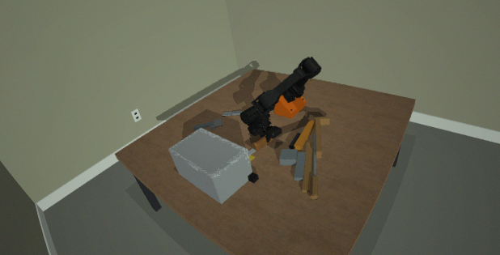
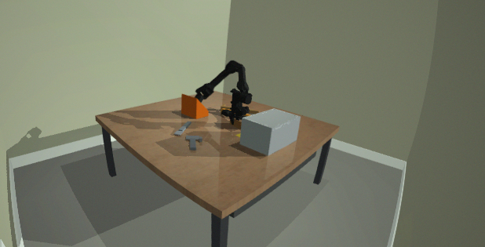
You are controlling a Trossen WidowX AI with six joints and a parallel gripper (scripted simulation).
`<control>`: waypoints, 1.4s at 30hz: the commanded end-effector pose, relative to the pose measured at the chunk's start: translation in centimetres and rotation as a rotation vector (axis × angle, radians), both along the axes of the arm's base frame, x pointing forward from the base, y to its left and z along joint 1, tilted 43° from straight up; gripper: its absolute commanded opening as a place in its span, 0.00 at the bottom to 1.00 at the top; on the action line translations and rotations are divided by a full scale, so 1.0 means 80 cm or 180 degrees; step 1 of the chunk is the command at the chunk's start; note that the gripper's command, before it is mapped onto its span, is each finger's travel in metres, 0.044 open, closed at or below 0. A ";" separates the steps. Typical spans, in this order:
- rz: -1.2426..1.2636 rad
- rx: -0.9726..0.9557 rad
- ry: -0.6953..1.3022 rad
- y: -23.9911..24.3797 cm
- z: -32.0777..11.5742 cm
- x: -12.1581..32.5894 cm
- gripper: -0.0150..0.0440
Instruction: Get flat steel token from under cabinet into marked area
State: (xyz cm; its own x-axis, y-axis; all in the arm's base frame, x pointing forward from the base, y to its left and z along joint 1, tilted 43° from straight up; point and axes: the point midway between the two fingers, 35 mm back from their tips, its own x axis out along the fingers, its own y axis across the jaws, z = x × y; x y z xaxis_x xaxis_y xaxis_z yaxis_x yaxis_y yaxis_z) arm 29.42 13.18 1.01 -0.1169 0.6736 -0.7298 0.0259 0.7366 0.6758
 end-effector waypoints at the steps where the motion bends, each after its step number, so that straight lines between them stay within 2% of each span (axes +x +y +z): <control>1: -0.0007 -0.0001 0.0017 0.000 0.000 -0.007 0.25; 42: -0.0007 -0.0001 0.0025 -0.002 0.007 -0.065 0.25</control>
